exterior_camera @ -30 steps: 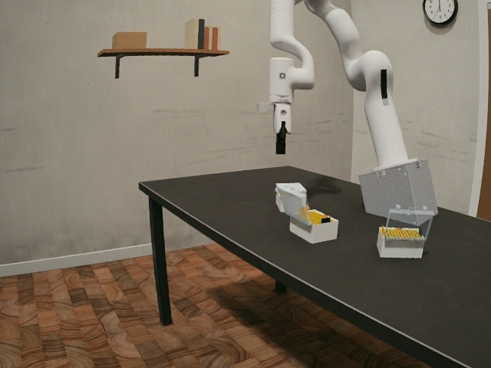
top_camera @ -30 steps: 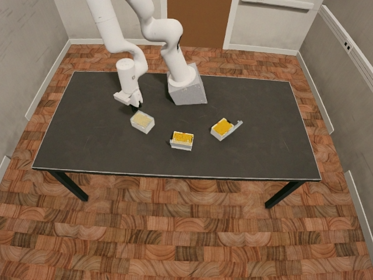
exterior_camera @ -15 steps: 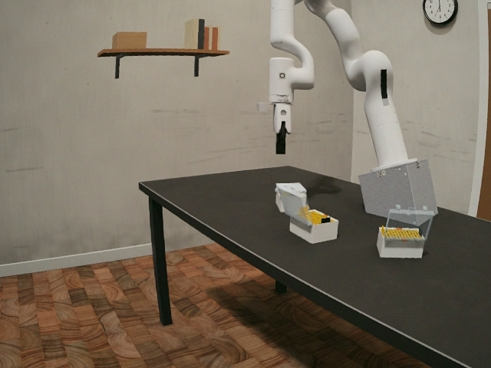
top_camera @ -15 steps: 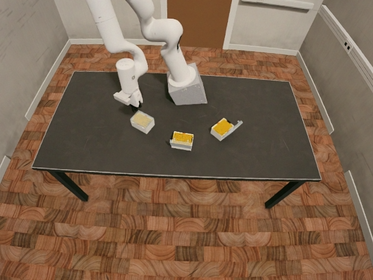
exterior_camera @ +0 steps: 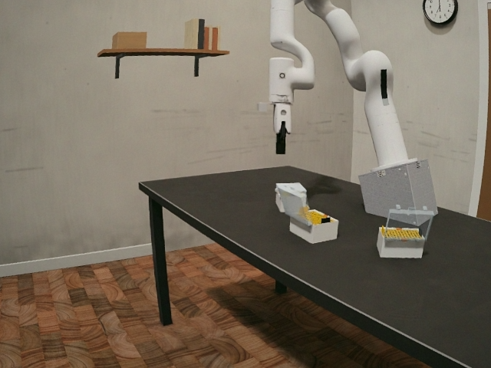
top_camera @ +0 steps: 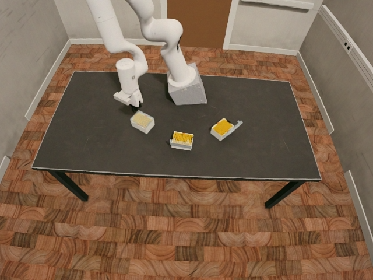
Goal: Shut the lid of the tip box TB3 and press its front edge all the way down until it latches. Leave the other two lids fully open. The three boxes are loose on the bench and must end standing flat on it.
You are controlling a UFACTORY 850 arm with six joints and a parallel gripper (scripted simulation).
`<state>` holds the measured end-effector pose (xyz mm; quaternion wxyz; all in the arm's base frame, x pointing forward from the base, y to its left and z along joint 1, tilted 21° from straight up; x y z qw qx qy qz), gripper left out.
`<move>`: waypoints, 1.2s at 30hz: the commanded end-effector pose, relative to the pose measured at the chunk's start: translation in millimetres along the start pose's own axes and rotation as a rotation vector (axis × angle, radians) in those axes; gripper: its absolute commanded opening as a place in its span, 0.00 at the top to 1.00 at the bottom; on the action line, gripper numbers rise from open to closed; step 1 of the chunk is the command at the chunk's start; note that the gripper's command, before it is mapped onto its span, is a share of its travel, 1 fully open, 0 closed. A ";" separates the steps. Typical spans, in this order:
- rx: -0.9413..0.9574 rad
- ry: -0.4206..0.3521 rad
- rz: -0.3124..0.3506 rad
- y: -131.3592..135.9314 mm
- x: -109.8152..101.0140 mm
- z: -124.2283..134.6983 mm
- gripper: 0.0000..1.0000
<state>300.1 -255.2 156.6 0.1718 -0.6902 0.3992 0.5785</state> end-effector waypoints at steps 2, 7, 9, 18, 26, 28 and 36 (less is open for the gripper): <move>0.000 0.001 0.000 1.1 5.3 4.8 1.00; 0.000 0.001 0.000 3.2 14.9 13.8 1.00; 0.000 0.001 0.000 3.2 14.9 13.8 1.00; 0.000 0.001 0.000 6.9 32.2 30.1 1.00; 0.000 0.001 0.000 9.4 43.8 41.0 1.00; 0.000 0.001 0.000 10.3 47.6 44.6 1.00; 0.000 0.001 0.000 13.6 63.0 59.1 1.00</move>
Point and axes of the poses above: the point where the finger pads meet when closed, its own x axis out along the fingers, its own y axis across the jaws, z = x × y, the point moved 1 cm from there along -x, back along the fingers, and after that the axes turned 13 degrees about x, right-handed, at the moved point
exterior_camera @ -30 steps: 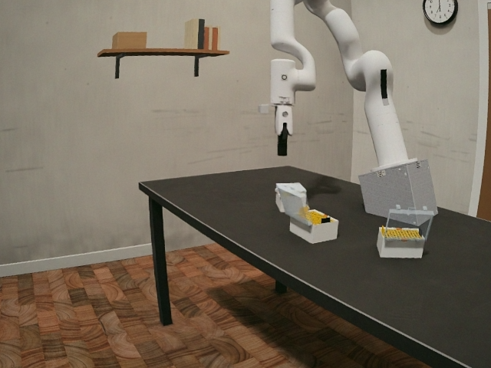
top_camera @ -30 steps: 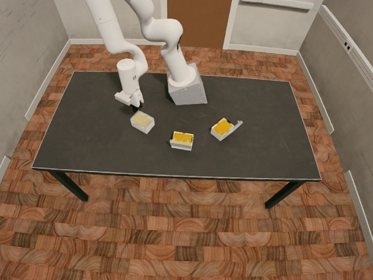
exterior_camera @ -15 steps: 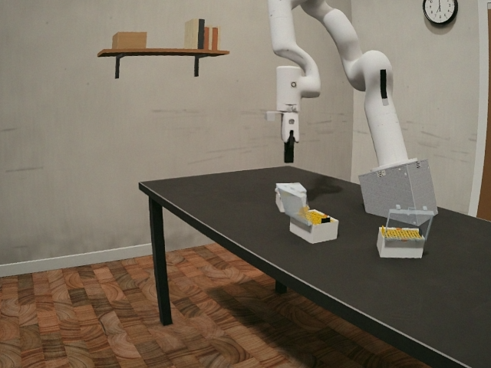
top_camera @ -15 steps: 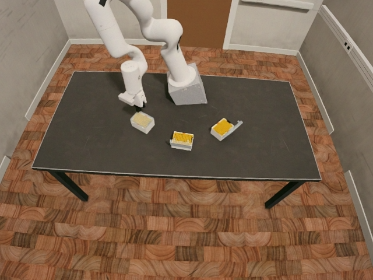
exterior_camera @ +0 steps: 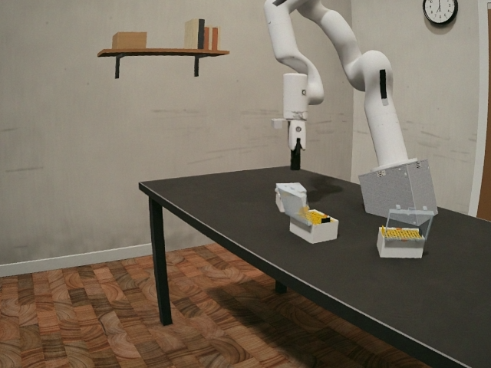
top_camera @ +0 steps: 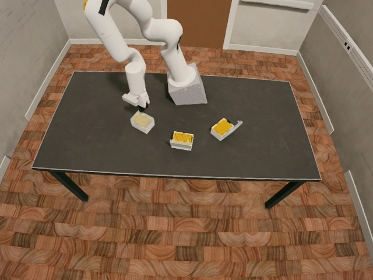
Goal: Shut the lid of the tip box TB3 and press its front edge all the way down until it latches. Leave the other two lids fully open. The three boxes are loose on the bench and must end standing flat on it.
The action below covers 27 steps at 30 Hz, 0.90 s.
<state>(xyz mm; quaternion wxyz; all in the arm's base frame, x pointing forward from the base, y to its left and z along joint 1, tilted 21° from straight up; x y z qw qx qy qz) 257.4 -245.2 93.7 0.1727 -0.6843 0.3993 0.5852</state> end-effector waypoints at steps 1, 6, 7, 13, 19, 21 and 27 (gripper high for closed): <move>0.002 0.018 -0.006 2.3 10.3 8.4 1.00; 0.002 0.017 -0.006 3.9 18.1 15.5 1.00; 0.002 0.017 -0.006 3.9 18.1 15.5 1.00; 0.002 0.017 -0.006 4.5 20.8 18.0 1.00; 0.002 0.017 -0.006 4.5 20.8 18.1 1.00; 0.002 0.017 -0.006 4.5 20.9 18.1 1.00; 0.002 0.017 -0.006 4.4 25.9 18.0 1.00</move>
Point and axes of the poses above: the point where the finger pads meet when closed, its own x axis out along the fingers, its own y axis across the jaws, z = x × y, the point moved 1 cm from there along -x, back along the fingers, and after that the axes turned 13 degrees about x, right-handed, at the moved point
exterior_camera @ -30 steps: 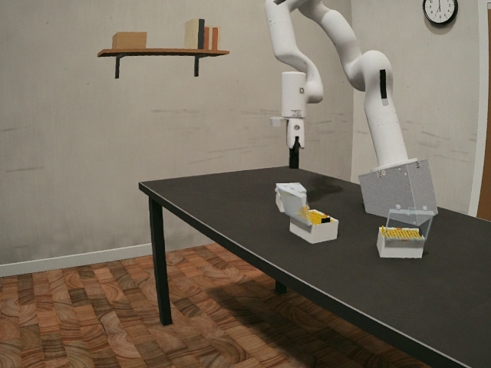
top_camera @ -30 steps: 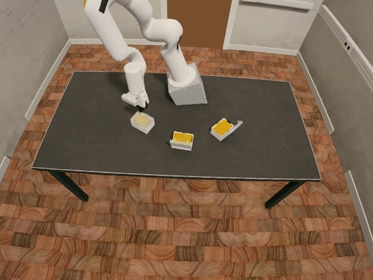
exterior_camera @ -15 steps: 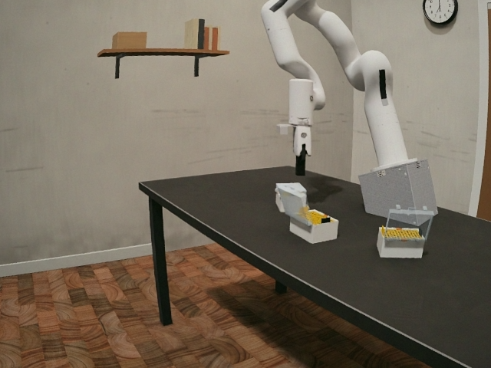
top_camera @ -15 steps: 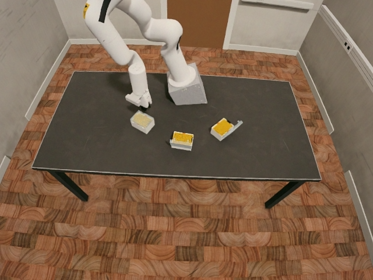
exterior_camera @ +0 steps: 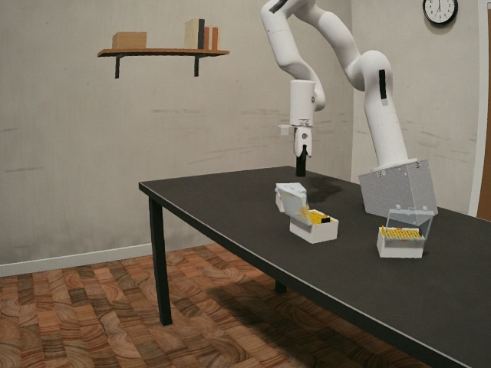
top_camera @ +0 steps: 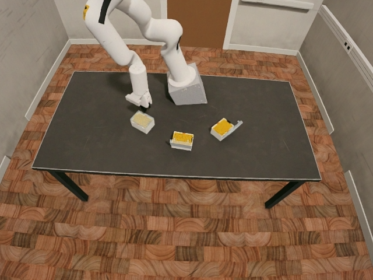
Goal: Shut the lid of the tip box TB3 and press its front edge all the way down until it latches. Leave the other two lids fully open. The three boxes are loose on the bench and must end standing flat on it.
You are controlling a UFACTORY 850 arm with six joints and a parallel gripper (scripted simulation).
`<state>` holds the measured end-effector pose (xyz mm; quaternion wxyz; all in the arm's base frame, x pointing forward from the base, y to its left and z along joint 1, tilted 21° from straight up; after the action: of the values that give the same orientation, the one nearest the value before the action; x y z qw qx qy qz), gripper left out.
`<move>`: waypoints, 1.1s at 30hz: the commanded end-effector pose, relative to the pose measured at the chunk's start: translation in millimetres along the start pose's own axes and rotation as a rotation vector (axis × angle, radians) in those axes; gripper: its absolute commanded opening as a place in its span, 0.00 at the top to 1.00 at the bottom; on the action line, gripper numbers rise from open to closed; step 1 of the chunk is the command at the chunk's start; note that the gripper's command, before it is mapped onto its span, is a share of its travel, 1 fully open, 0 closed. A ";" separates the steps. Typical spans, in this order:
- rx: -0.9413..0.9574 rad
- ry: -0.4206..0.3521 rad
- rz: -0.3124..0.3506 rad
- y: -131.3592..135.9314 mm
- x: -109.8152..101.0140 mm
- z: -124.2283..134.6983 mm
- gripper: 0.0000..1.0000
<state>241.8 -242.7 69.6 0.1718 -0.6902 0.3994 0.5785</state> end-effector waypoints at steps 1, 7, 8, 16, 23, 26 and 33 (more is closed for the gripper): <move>0.000 0.001 0.000 -0.1 5.6 -0.2 1.00; 0.000 0.001 0.000 -0.1 15.7 -0.2 1.00; 0.000 0.001 0.000 -0.1 17.3 -0.2 1.00; 0.000 0.001 0.000 -0.1 27.3 -0.2 1.00; 0.000 0.001 0.000 -0.1 29.0 -0.2 1.00; 0.000 0.001 0.000 -0.1 29.0 -0.2 1.00; 0.000 0.001 0.000 -0.1 30.7 -0.2 1.00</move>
<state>242.1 -253.2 41.5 0.1718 -0.6902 0.3993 0.5785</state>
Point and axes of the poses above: the point where the finger pads meet when closed, its own x axis out along the fingers, its own y axis across the jaws, z = x × y, the point moved 1 cm from there along -x, back along the fingers, and after that the axes turned 13 degrees about x, right-handed, at the moved point
